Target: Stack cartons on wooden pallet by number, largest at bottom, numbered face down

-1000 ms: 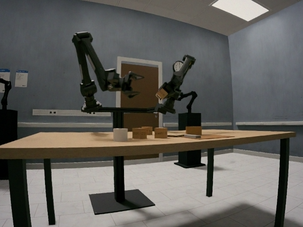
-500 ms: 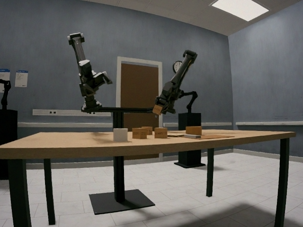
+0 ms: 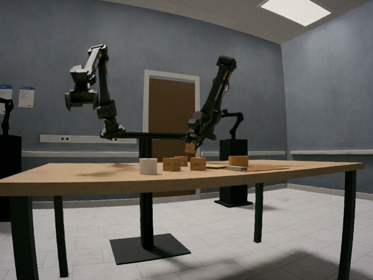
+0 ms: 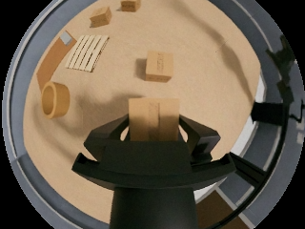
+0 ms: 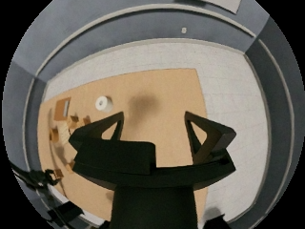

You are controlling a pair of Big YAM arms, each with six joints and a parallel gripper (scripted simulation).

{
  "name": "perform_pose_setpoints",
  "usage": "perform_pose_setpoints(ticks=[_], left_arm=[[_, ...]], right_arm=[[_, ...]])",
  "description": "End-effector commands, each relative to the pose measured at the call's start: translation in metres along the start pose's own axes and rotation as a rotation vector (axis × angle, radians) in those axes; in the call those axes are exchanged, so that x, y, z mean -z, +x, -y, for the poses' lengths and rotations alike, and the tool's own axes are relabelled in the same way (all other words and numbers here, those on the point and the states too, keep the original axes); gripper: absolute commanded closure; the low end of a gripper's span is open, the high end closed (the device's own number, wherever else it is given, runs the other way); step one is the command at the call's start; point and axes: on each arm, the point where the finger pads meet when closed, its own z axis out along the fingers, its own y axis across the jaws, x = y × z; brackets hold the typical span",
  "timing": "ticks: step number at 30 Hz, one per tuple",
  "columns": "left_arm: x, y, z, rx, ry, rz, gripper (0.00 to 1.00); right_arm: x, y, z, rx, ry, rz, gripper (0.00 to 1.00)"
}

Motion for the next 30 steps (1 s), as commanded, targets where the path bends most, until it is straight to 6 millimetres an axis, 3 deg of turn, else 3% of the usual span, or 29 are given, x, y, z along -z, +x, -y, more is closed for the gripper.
perform_pose_setpoints(ticks=[1, 4, 7, 22, 25, 26, 30], left_arm=[[-0.011, -0.018, 0.005, -0.050, -0.025, 0.066, 0.50], [-0.011, 0.003, 0.008, -0.086, -0.041, 0.028, 0.50], [-0.016, 0.012, 0.011, -0.112, -0.058, 0.011, 0.50], [-0.022, 0.008, 0.003, -0.092, -0.080, 0.009, 0.50], [-0.030, 0.017, 0.003, -0.098, -0.077, -0.005, 0.50], [-0.032, 0.018, 0.003, -0.098, -0.077, -0.005, 0.50], [-0.038, 0.023, 0.002, -0.098, -0.077, -0.005, 0.50]], right_arm=[[0.008, -0.017, 0.018, 0.100, 0.026, -0.013, 0.00], [0.008, -0.011, 0.024, 0.075, 0.039, -0.035, 0.00], [0.010, -0.023, 0.020, 0.071, 0.033, -0.013, 0.00], [0.010, -0.026, 0.021, 0.073, 0.038, 0.000, 0.00], [0.010, -0.026, 0.021, 0.073, 0.038, 0.000, 0.00], [0.008, -0.010, 0.016, 0.068, 0.027, -0.027, 0.00], [0.008, -0.010, 0.016, 0.068, 0.027, -0.027, 0.00]])
